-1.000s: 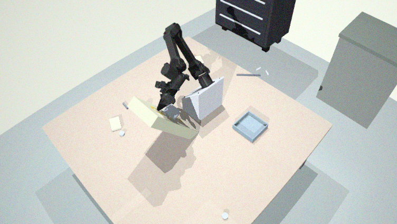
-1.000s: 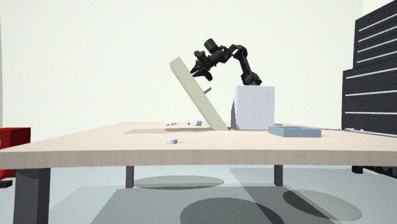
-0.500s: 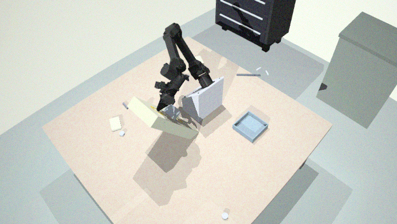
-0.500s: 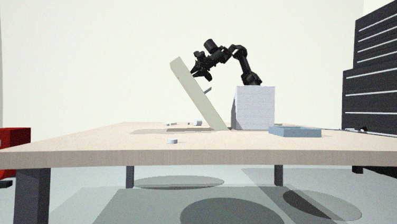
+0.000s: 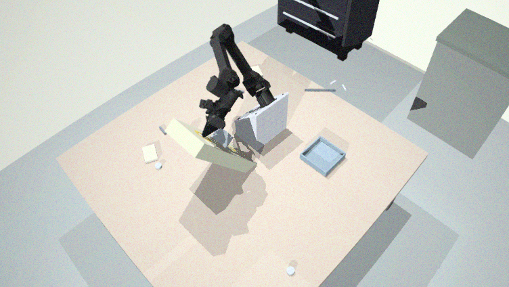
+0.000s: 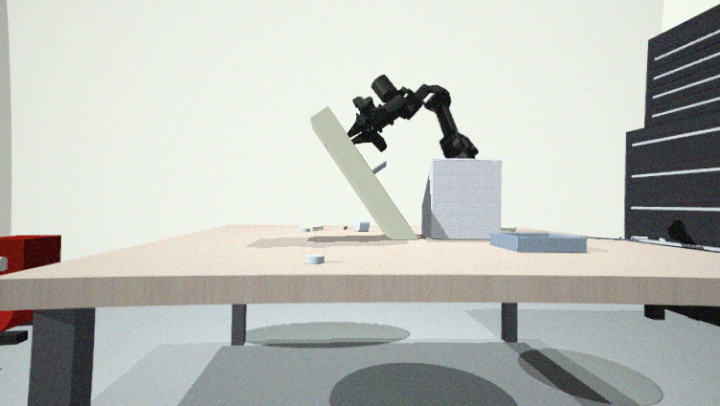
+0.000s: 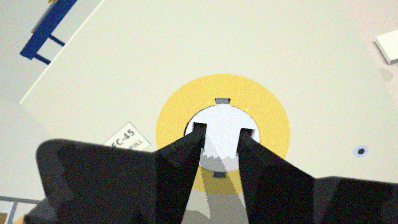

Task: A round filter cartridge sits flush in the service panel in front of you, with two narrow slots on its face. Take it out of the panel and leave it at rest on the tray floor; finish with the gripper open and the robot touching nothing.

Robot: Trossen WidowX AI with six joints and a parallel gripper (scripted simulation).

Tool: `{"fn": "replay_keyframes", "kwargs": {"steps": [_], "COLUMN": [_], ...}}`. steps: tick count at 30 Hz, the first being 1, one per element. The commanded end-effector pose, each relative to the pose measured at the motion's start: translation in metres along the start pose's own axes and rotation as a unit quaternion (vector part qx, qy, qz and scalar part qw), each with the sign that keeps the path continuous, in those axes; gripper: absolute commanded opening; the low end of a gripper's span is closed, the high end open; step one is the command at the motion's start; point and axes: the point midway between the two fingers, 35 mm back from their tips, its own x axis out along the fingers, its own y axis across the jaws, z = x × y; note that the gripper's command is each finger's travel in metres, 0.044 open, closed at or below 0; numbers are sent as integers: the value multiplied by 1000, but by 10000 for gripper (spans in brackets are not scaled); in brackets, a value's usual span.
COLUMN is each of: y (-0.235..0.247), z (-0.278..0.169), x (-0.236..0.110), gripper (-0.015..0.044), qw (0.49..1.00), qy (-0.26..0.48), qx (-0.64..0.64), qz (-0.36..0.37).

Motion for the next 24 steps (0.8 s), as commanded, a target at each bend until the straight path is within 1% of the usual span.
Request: {"fn": "replay_keyframes", "kwargs": {"steps": [1, 24], "y": [1, 1], "z": [-1, -1], "x": [1, 13], "gripper": [109, 109], "qw": [1000, 1000], "qy": [2, 1], "qx": [-2, -2], "qz": [2, 2]}}
